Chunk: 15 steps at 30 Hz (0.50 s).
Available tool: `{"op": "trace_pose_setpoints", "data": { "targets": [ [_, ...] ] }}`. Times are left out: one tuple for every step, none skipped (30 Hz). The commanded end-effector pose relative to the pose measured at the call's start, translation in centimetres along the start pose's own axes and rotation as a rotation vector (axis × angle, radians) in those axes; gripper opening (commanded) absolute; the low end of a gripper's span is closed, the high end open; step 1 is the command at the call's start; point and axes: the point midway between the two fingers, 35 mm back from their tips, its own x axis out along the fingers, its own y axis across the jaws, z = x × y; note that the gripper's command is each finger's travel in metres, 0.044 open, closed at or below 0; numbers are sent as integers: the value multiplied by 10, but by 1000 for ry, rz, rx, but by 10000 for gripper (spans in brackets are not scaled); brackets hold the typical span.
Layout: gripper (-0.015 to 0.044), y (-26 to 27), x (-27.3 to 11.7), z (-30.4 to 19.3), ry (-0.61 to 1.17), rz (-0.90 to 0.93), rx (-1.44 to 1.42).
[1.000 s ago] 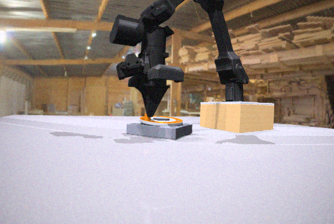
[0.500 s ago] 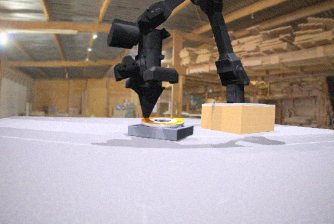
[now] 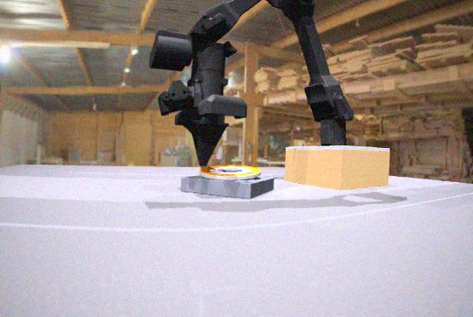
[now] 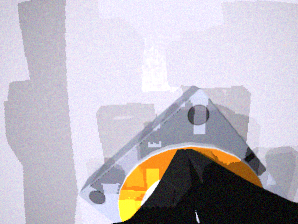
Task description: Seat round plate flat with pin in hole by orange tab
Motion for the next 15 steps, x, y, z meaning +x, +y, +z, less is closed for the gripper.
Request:
{"op": "trace_pose_setpoints", "data": {
  "targets": [
    [0, -8, 1, -2, 10, -10, 5],
    [0, -9, 1, -1, 10, -10, 5],
    [0, -9, 1, -2, 10, -10, 5],
    [0, -10, 1, -2, 10, -10, 5],
    [0, -11, 1, -2, 10, -10, 5],
    [0, -12, 1, -2, 10, -10, 5],
    [0, -14, 1, -2, 10, -10, 5],
    [0, -14, 1, -2, 10, -10, 5],
    [0, -15, 1, -2, 10, -11, 5],
    [0, -16, 1, -3, 10, -11, 5],
    [0, -18, 1, -3, 10, -11, 5],
    [0, -19, 1, -3, 10, -11, 5],
    [0, -20, 1, -4, 11, -11, 5],
    [0, -21, 1, -4, 11, -11, 5],
    [0, -22, 1, -4, 11, -11, 5]
  ]
}}
